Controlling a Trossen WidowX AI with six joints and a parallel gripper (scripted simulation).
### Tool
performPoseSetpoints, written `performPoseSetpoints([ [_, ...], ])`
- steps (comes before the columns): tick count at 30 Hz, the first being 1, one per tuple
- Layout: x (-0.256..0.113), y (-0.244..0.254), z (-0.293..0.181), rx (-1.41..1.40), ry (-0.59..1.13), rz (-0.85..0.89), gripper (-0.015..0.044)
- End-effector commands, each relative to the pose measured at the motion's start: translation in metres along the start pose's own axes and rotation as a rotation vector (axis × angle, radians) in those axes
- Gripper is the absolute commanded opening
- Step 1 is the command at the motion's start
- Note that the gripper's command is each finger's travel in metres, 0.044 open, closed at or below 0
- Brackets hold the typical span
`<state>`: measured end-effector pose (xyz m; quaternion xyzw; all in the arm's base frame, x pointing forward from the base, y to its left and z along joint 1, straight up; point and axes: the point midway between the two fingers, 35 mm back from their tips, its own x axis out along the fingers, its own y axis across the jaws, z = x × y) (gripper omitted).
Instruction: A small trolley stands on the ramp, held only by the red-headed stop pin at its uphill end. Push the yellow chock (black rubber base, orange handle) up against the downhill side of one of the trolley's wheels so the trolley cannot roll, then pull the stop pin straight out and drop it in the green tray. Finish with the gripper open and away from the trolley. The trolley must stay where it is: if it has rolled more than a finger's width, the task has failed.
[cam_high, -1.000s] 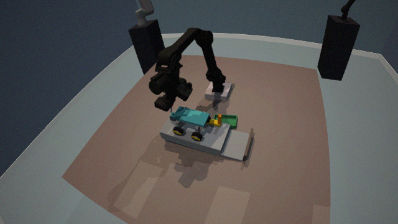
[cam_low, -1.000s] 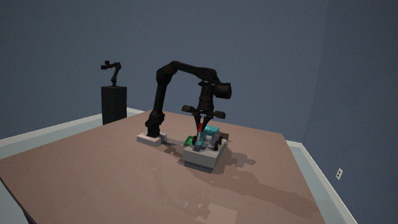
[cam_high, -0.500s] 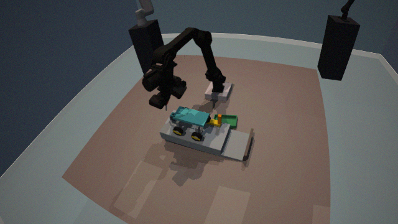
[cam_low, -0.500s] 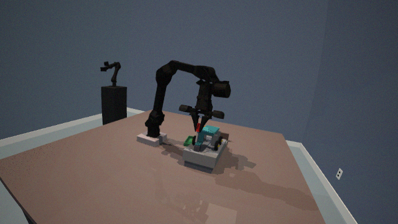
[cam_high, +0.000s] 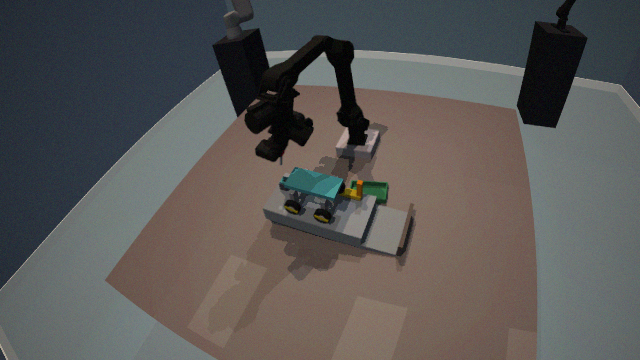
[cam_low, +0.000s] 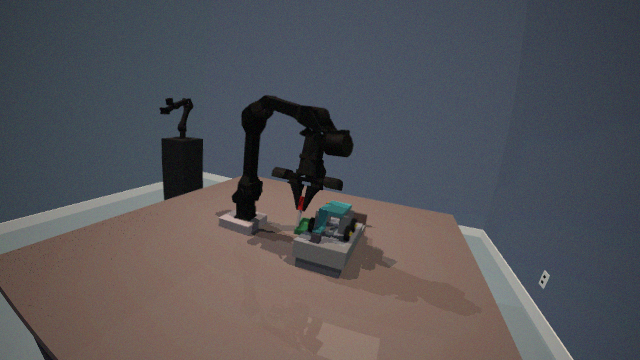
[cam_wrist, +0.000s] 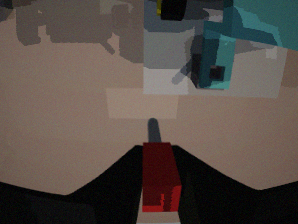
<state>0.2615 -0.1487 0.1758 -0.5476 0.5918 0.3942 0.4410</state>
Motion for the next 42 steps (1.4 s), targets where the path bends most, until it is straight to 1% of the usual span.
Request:
performPoseSetpoints([
  [1, -0.001, 0.013, 0.0, -0.004, 0.0, -0.008, 0.0],
  [8, -0.002, 0.038, 0.0, -0.004, 0.0, -0.006, 0.0],
  [14, -0.002, 0.038, 0.005, -0.004, -0.001, -0.006, 0.0],
  [42, -0.016, 0.034, 0.112, -0.004, -0.012, -0.007, 0.0],
])
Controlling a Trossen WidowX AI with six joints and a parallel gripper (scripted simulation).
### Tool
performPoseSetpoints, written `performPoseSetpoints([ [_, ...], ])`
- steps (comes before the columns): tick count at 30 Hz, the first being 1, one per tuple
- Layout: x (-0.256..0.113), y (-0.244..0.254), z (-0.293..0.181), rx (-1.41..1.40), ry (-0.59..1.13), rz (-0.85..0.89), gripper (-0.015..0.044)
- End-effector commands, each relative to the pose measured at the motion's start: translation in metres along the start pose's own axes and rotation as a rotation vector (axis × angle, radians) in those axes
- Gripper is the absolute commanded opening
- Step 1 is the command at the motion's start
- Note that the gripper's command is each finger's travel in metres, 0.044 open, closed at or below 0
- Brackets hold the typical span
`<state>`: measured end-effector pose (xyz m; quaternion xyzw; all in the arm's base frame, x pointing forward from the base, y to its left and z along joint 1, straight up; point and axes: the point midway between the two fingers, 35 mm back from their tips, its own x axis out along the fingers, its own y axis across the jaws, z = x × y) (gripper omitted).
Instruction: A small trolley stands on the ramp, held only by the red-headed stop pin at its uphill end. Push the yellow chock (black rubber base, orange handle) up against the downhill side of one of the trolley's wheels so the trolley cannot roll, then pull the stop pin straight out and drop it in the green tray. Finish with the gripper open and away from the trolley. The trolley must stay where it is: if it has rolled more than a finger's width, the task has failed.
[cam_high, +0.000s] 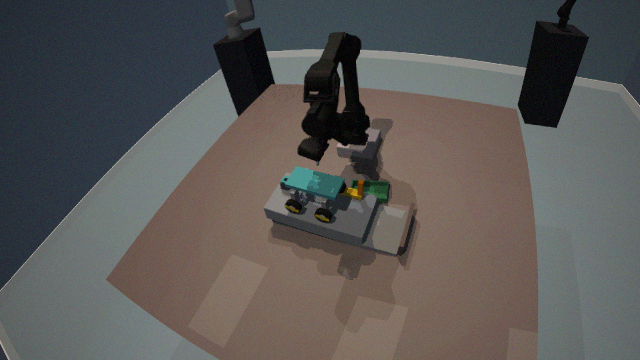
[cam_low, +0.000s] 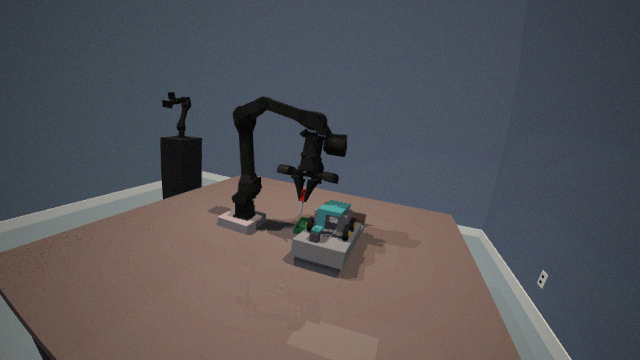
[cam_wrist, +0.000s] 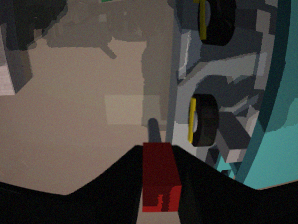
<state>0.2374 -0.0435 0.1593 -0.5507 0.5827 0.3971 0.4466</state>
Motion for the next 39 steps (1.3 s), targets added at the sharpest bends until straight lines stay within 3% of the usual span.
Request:
performPoseSetpoints([
  [1, -0.001, 0.0, 0.013, 0.003, 0.003, 0.009, 0.0],
  [31, -0.019, 0.005, 0.133, 0.003, -0.008, 0.01, 0.0],
  [39, -0.019, 0.006, 0.136, -0.065, -0.02, 0.005, 0.0],
])
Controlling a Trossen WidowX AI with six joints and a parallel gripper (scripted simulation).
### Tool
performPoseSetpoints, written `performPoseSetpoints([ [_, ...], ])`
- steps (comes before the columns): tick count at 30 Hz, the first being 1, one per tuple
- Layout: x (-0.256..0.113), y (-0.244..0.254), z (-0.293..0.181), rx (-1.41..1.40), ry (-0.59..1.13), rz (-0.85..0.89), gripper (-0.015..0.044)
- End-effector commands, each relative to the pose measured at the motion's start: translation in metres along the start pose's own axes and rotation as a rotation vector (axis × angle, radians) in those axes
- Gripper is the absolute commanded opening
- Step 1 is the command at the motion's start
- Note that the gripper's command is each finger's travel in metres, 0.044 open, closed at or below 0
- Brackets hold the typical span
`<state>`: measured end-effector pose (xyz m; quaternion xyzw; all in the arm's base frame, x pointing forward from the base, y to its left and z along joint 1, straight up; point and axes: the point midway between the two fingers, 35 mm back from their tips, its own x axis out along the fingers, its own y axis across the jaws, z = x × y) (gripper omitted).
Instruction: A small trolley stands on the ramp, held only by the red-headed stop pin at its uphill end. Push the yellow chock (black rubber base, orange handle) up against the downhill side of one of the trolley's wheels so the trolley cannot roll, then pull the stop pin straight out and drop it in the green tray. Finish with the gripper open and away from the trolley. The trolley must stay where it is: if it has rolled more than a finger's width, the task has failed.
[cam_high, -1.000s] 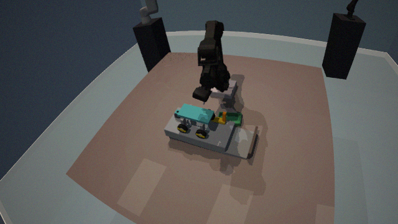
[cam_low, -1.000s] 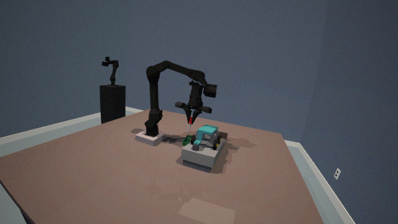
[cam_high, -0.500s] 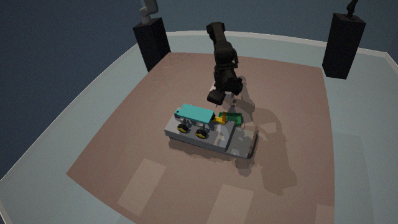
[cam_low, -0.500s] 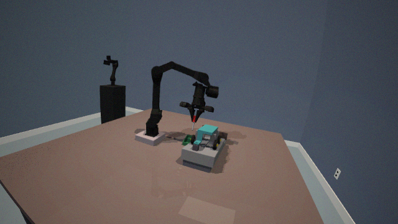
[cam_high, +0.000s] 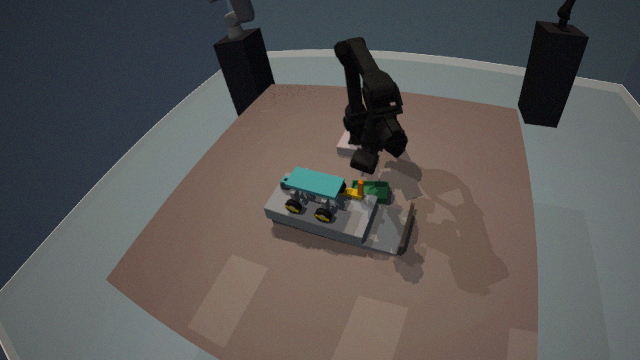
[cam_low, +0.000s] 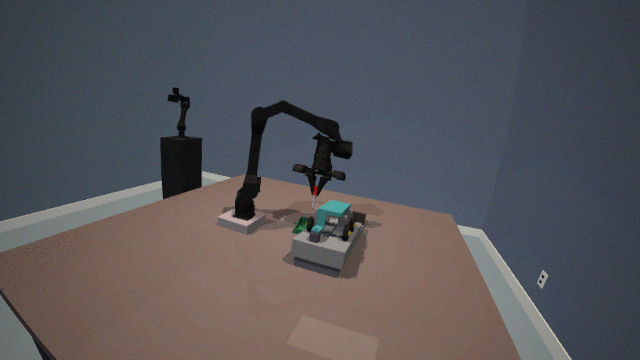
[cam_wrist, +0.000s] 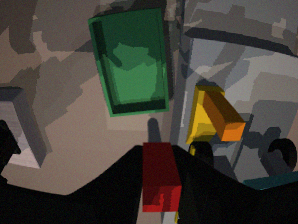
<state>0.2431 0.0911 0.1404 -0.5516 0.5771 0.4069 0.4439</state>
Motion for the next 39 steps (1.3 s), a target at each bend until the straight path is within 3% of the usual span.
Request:
performPoseSetpoints([
  [1, 0.0012, 0.0002, 0.0011, -0.076, -0.013, -0.001, 0.0],
  [39, 0.0025, 0.0012, -0.0057, -1.249, -0.162, -0.153, 0.0],
])
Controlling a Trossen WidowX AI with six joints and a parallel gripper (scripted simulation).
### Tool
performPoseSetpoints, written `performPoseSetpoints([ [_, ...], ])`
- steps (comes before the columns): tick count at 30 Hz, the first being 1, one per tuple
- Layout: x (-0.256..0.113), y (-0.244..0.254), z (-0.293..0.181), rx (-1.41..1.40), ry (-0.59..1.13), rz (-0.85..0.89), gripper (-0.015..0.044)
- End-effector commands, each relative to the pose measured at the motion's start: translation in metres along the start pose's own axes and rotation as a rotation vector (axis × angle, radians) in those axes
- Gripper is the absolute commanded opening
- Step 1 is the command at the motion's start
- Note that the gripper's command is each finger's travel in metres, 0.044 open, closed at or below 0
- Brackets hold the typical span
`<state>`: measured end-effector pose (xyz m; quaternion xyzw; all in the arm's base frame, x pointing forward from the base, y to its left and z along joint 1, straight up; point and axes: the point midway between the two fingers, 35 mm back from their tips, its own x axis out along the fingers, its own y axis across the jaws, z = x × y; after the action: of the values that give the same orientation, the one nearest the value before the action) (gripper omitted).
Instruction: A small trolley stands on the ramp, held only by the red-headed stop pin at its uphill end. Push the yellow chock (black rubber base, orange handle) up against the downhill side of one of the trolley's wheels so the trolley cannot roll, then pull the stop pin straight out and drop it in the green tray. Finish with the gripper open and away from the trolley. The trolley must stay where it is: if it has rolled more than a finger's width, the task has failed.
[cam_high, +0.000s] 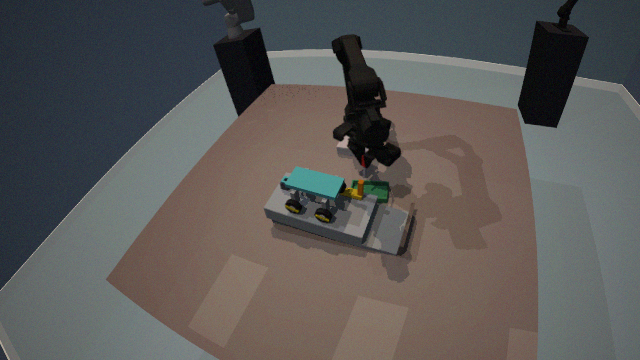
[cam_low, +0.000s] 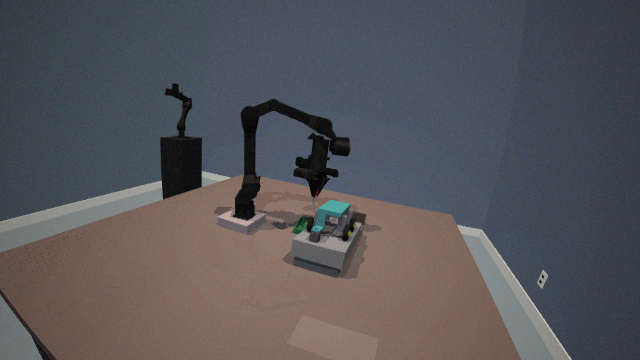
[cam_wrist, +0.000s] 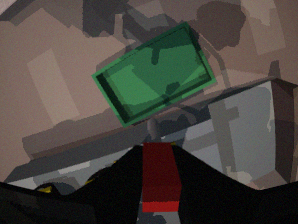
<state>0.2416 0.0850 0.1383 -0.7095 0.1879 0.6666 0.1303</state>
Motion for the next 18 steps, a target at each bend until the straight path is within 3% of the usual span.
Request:
performPoseSetpoints([
  [1, -0.0013, 0.0003, -0.0003, -0.11, -0.01, -0.022, 0.0],
  [18, -0.0017, 0.002, -0.0024, -0.523, -0.036, -0.092, 0.0],
])
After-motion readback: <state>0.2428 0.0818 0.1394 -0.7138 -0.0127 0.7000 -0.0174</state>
